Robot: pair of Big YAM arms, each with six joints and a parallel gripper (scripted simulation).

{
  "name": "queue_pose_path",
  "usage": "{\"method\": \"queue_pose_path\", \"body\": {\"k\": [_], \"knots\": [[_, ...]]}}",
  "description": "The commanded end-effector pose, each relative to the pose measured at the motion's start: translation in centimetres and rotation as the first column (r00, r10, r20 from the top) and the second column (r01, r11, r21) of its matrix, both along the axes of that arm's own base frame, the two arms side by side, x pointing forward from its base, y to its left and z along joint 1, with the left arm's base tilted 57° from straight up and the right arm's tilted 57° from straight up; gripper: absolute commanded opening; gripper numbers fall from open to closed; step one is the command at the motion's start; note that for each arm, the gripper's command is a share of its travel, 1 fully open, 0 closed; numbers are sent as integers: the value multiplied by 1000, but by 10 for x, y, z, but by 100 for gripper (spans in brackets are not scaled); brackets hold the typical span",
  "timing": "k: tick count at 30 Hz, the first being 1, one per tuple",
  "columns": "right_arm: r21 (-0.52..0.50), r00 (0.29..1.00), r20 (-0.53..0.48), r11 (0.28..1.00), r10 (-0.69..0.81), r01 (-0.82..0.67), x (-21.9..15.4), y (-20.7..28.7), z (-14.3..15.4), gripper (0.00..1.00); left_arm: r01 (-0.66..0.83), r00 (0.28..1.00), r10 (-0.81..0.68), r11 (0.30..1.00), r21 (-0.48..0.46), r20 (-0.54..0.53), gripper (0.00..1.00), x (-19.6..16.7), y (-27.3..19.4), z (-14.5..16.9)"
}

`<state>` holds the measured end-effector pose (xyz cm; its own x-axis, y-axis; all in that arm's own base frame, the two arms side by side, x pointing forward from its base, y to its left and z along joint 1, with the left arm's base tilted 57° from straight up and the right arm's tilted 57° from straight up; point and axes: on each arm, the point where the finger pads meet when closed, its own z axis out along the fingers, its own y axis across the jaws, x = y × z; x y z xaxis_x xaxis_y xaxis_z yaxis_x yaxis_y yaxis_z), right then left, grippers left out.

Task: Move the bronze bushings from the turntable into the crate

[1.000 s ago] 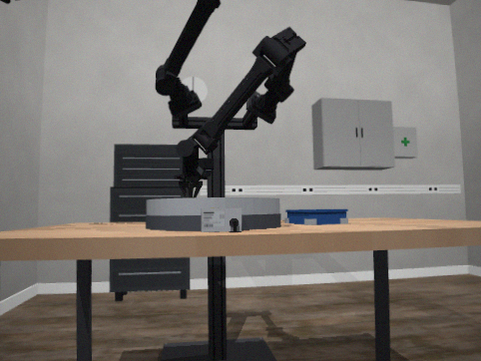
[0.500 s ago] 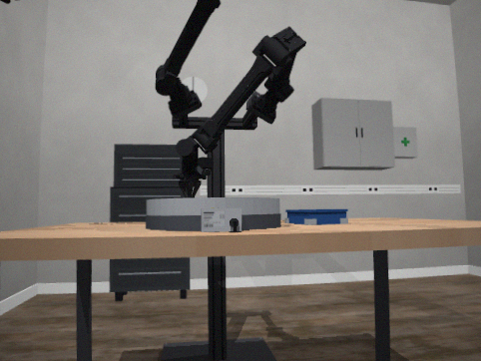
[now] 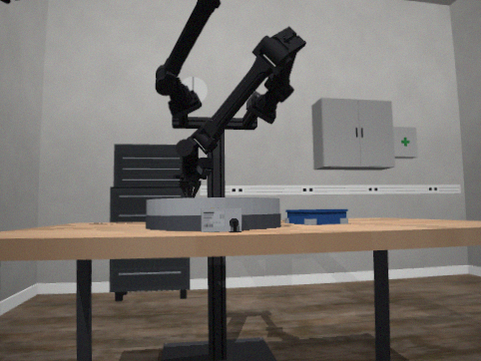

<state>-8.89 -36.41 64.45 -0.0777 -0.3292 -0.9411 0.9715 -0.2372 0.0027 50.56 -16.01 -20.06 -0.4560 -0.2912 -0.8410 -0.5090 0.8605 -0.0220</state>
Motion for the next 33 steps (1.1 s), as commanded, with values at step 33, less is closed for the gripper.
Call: {"method": "queue_pose_path", "body": {"k": [33], "knots": [[-51,1000,-15,999,-18,17,-3,16,30,100,14,1000,-14,1000,17,-27,0,-21,-3,-5]]}}
